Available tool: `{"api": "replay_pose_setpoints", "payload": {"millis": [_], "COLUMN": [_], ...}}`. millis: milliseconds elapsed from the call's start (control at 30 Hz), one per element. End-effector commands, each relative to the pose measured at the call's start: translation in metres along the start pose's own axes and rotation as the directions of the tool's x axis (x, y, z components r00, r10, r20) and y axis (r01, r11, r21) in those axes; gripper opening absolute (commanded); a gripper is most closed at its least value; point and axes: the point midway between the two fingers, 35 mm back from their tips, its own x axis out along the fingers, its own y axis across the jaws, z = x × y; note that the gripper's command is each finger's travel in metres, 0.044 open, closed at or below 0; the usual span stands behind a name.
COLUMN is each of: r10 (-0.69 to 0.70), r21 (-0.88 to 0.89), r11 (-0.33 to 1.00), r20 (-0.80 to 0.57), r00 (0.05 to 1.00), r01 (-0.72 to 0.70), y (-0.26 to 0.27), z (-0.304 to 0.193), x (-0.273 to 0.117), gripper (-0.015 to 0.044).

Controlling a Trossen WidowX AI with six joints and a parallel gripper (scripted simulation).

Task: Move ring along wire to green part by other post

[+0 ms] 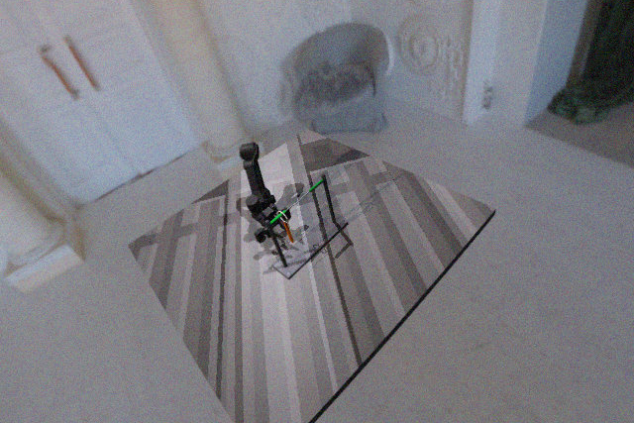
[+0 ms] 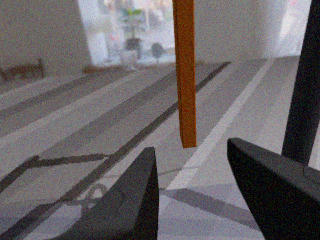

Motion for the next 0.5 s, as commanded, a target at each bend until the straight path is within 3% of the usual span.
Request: {"api": "replay_pose_setpoints", "payload": {"millis": [0, 467], "r10": [-0.005, -0.005], "r21": [0.003, 0.003], "r11": [1.000, 1.000], "r20": [0.006, 0.007], "r00": [1.000, 1.000], "r01": [0.005, 0.005], "y": [-0.003, -0.005], "z": [0.003, 0.006], "x": [0.006, 0.027], "gripper": [0.0160, 0.0160]}}
